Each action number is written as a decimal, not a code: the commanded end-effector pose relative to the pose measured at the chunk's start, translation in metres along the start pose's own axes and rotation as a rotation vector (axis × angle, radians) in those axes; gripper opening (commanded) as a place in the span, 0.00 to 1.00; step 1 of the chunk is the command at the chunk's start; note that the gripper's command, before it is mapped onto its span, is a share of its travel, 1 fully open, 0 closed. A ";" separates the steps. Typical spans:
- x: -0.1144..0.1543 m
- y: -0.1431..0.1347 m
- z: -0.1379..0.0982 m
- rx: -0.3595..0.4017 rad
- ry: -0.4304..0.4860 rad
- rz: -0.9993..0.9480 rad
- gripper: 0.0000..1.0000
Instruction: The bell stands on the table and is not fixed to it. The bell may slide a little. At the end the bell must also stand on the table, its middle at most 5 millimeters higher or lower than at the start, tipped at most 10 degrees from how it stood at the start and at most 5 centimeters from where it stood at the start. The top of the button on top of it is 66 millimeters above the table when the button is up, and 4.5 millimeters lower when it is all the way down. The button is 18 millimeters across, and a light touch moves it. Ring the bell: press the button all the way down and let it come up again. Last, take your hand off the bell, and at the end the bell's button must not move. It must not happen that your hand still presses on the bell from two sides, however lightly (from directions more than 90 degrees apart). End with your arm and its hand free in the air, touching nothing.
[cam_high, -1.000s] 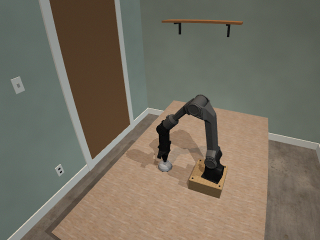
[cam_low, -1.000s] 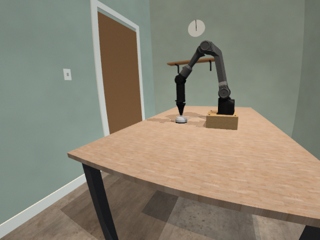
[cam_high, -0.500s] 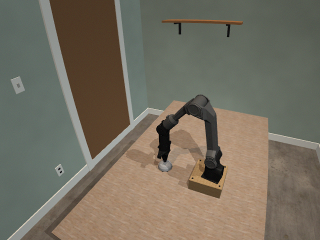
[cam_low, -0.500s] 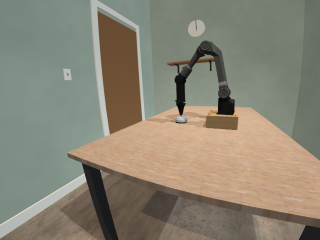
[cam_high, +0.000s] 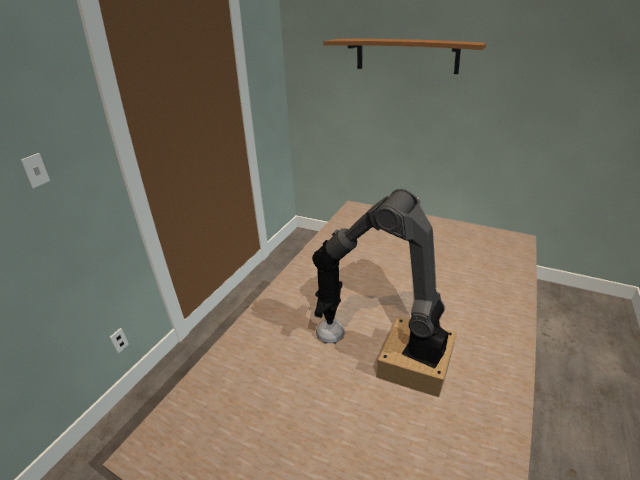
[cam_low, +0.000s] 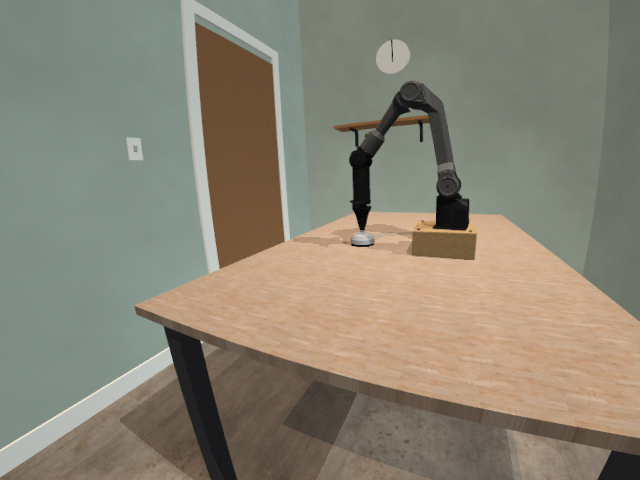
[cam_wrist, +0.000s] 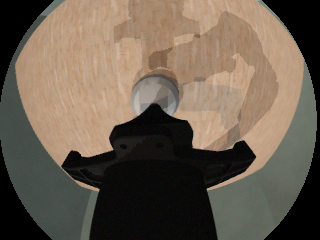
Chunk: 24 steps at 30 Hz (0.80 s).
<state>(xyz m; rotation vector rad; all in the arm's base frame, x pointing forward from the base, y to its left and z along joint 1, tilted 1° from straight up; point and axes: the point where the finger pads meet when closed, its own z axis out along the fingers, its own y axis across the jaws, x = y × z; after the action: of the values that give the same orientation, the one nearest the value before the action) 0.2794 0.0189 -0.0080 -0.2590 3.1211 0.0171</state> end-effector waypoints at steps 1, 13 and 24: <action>0.001 0.000 0.002 -0.001 0.003 -0.001 0.00; -0.001 0.000 -0.007 0.000 -0.004 -0.001 0.00; -0.001 0.000 -0.028 0.000 -0.004 -0.001 0.00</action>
<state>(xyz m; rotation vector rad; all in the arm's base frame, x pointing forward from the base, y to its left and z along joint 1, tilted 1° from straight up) 0.2790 0.0191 0.0166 -0.2614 3.1218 0.0183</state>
